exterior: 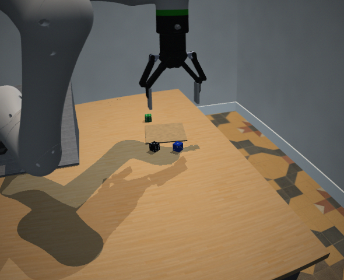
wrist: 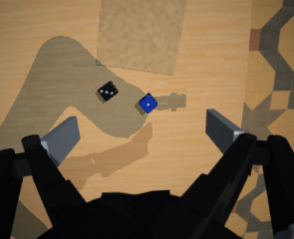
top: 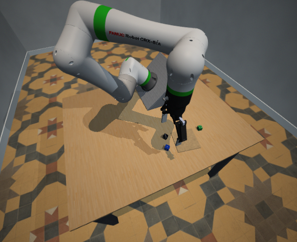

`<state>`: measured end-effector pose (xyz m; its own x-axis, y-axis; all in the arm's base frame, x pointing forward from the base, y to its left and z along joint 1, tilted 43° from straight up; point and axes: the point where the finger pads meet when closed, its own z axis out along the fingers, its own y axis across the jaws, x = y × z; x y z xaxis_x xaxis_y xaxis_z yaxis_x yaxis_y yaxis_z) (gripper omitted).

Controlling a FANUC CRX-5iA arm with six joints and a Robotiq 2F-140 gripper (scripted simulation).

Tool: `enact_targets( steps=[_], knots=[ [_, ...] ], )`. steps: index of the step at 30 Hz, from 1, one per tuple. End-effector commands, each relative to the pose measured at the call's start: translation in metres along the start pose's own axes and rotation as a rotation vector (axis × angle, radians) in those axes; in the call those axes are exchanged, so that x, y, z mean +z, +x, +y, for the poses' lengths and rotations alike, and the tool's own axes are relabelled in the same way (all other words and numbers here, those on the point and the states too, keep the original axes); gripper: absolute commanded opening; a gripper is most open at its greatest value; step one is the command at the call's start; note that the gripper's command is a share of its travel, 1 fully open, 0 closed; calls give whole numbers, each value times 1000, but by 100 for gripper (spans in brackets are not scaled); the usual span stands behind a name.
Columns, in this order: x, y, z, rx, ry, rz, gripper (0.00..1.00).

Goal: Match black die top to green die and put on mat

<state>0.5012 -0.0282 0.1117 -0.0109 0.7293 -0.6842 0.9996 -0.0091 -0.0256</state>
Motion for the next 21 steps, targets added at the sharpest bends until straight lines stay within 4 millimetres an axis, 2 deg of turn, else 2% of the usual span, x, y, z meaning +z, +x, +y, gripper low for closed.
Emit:
enact_targets(
  steps=[1,15,21],
  knots=[
    [2,-3,1,6,-19,5,100],
    [2,-3,1,6,-19,5,100],
    [21,-3,1,6,-19,5,100]
  ],
)
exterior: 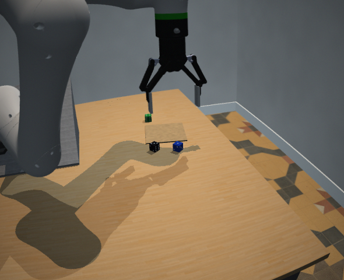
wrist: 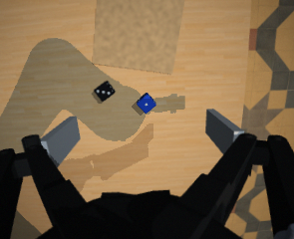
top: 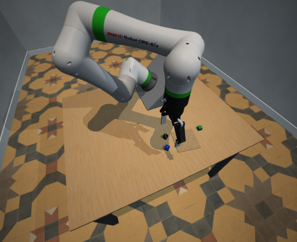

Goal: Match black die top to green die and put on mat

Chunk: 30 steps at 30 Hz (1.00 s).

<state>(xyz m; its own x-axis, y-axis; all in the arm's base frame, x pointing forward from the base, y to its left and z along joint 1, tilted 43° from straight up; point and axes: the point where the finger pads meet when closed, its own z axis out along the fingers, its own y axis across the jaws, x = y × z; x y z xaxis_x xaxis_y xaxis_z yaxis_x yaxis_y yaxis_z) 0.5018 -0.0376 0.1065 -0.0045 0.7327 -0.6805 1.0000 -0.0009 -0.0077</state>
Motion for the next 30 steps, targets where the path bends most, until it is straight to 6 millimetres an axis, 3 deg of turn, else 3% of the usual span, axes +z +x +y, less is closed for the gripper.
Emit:
enact_targets(
  steps=[1,14,30],
  knots=[
    [16,0,0,0,-1,0,100],
    [79,0,0,0,-1,0,100],
    [82,0,0,0,-1,0,100]
  ],
)
